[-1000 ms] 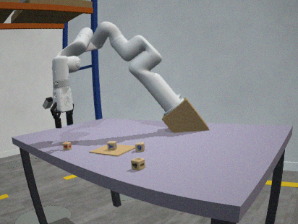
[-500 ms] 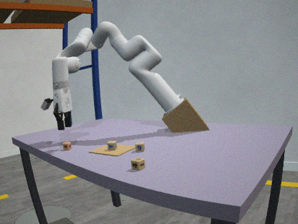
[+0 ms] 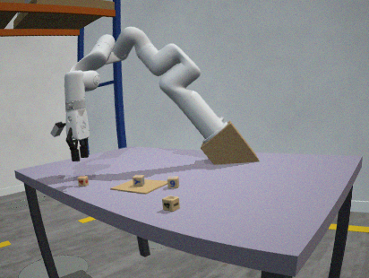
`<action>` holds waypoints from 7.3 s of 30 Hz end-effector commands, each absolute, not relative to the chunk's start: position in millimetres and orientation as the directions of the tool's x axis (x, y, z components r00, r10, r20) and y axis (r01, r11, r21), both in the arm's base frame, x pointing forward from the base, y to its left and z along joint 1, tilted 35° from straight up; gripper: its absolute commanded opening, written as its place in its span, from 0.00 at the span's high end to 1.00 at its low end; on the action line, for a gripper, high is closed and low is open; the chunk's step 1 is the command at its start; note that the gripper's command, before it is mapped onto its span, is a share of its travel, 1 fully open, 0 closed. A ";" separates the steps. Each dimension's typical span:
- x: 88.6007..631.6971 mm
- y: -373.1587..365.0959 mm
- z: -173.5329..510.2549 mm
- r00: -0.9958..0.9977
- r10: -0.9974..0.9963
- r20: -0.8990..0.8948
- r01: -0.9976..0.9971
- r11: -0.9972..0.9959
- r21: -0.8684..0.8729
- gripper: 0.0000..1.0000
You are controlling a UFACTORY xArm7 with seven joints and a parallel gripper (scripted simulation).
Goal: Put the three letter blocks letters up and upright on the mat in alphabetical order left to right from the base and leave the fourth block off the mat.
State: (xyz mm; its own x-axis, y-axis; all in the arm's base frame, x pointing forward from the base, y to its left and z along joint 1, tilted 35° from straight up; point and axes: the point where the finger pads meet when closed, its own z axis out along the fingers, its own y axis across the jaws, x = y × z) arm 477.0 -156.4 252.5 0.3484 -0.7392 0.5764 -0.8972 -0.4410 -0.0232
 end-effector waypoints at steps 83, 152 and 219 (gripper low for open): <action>493.2 -182.5 211.7 0.349 -0.738 0.577 -0.896 -0.443 -0.025 0.31; 494.7 -182.1 212.0 0.349 -0.738 0.577 -0.896 -0.443 -0.026 0.31; 504.1 -199.5 184.0 0.349 -0.738 0.577 -0.896 -0.443 -0.025 0.31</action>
State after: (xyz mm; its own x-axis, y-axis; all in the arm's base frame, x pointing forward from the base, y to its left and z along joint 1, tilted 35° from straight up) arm 503.0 -200.4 182.9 0.3490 -0.7392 0.5760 -0.8970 -0.4414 -0.0230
